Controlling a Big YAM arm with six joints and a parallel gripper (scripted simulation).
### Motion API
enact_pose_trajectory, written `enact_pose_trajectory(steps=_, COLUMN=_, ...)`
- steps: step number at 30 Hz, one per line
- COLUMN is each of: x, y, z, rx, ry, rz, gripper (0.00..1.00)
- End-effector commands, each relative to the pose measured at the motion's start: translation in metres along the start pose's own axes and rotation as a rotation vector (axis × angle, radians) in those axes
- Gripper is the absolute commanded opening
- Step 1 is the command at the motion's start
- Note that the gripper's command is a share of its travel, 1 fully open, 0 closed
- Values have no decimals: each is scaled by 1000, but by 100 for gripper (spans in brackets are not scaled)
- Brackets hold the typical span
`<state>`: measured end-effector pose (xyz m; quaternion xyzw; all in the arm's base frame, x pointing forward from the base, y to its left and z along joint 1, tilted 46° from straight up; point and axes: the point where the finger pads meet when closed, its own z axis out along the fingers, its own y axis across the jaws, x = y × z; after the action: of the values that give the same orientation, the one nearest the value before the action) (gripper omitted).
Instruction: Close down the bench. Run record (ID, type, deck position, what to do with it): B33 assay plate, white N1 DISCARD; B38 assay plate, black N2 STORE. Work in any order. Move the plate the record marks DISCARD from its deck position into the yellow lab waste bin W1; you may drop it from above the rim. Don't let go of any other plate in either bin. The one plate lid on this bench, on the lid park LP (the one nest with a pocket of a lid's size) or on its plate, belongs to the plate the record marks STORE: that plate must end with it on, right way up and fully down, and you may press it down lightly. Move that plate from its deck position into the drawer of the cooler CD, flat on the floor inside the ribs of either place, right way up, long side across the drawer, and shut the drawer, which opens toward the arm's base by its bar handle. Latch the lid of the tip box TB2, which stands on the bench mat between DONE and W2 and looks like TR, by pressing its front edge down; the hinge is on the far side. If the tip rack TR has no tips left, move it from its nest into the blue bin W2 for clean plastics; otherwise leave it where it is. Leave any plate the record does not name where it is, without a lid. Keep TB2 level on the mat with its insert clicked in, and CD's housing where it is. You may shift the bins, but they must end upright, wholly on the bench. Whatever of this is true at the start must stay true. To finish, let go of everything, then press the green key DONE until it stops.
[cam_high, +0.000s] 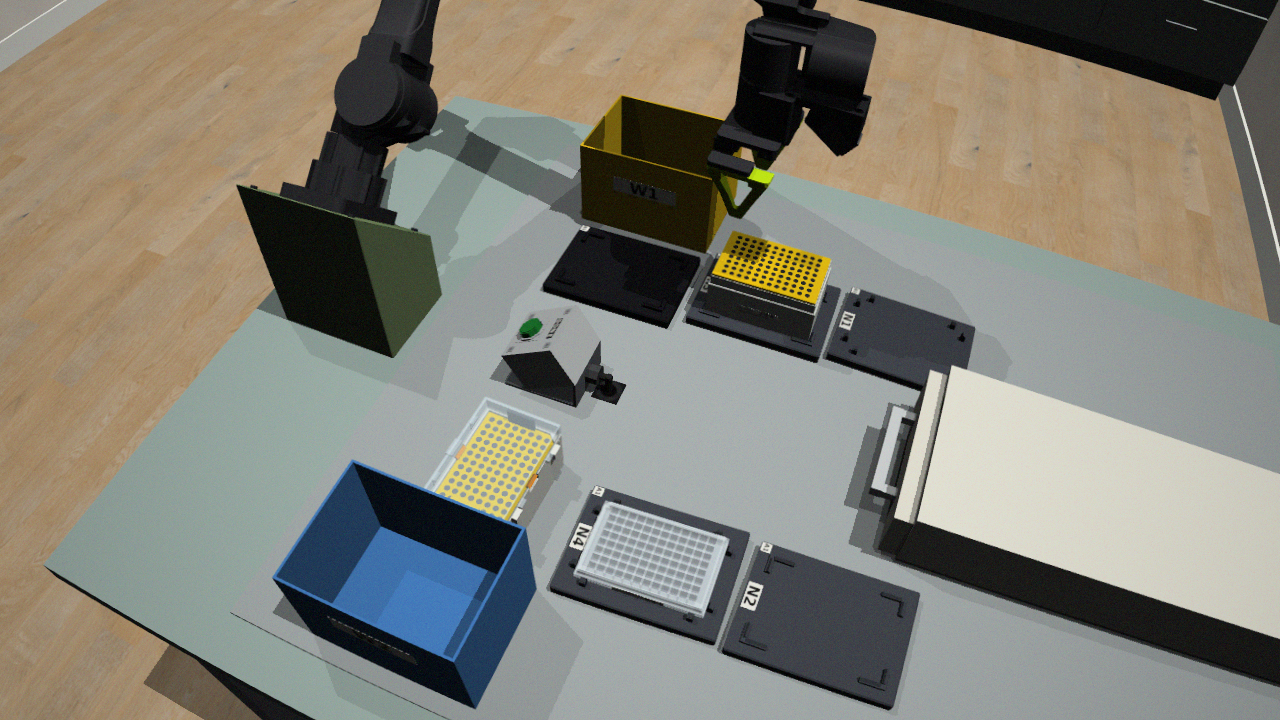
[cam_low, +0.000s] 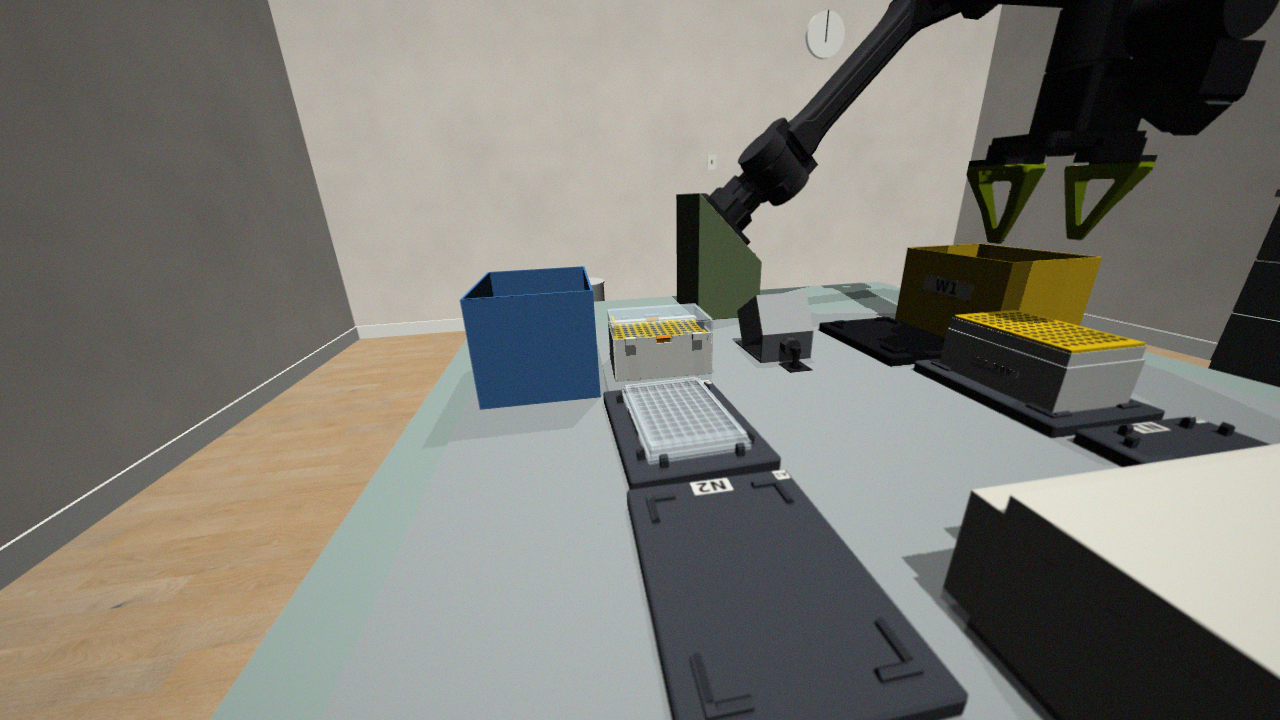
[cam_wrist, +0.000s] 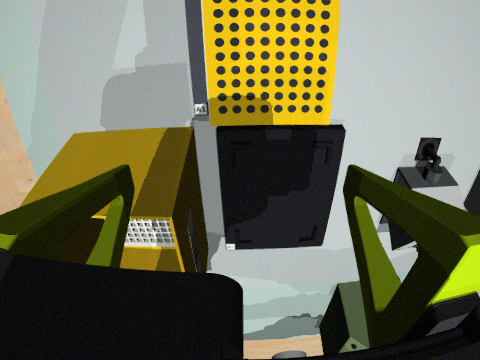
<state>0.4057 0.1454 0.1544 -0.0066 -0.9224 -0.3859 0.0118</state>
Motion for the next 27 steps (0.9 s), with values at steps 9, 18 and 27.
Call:
enact_pose_trajectory(steps=9, x=-59, y=-18, z=-29, rx=-6, ry=-58, rz=-40, gripper=100)
enact_pose_trajectory(steps=18, x=-61, y=-7, z=-37, rx=-4, ry=-81, rz=-74, gripper=100)
enact_pose_trajectory(steps=27, x=-62, y=-11, z=-32, rx=-4, ry=-71, rz=-59, gripper=100)
